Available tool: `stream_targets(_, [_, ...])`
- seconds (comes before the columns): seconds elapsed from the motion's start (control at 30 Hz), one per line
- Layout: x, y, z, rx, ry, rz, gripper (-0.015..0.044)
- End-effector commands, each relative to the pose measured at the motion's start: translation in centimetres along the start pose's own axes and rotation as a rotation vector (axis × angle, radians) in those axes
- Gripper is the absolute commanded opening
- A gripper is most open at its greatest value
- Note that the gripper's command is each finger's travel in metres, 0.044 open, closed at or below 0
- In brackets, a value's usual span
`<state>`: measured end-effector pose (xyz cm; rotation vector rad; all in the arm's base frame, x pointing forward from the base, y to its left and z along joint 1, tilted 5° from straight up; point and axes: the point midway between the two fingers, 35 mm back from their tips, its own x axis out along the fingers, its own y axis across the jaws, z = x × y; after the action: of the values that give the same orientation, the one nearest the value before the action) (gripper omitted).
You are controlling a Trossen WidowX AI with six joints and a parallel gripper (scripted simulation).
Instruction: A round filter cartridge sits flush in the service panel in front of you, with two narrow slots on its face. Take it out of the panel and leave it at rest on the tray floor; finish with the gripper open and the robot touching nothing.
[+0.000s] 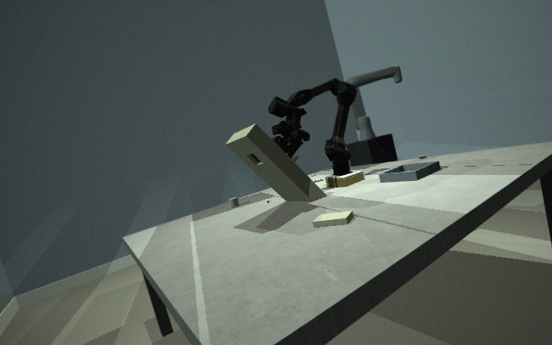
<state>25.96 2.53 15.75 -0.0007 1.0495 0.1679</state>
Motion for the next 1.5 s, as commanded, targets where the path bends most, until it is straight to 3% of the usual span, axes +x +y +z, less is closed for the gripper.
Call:
stream_targets(0.0, [0.0, 0.0, 0.0, 0.0, 0.001, 0.001, 0.0179])
stream_targets(0.23, [-0.4, 0.0, 0.8, 0.0, 0.0, 0.001, 0.0])
stream_targets(0.5, [-1.4, 0.0, 2.3, 0.0, -0.001, 0.0, 0.0])
stream_targets(1.1, [-10.0, 0.0, 2.7, 0.0, 0.002, -0.001, 0.0])
stream_targets(1.47, [-9.4, 2.3, 2.9, 0.001, 0.013, 0.0, 0.0])
